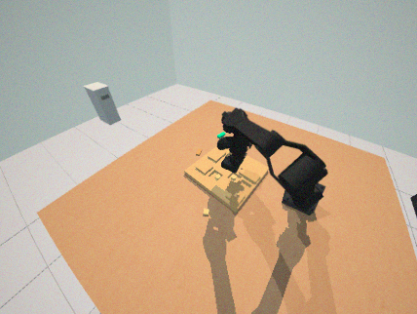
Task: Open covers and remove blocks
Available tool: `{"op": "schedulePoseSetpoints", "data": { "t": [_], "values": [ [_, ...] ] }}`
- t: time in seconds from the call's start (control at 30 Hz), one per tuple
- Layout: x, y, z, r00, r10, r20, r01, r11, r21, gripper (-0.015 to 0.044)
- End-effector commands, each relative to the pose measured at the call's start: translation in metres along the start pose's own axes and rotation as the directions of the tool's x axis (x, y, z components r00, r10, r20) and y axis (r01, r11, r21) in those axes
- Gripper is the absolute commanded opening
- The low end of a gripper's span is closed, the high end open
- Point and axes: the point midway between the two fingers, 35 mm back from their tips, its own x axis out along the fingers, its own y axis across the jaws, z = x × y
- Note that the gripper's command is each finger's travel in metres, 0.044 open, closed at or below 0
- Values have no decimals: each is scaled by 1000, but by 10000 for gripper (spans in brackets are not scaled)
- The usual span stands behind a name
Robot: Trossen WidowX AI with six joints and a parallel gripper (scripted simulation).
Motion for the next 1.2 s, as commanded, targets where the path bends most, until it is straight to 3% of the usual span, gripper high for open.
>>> {"op": "schedulePoseSetpoints", "data": {
  "t": [0.0, 0.2, 0.53, 1.17],
  "values": [
    [1, -3, -1, 1000, -3, -4, 3, 999, -53, 0],
    [8, -3, -1, 1000, -4, -3, 4, 999, -53, 0],
    [50, -3, -3, 1000, -1, -3, 1, 999, -54, 0],
    [62, -2, -3, 1000, -1, -3, 1, 999, -54, 0]
  ]
}}
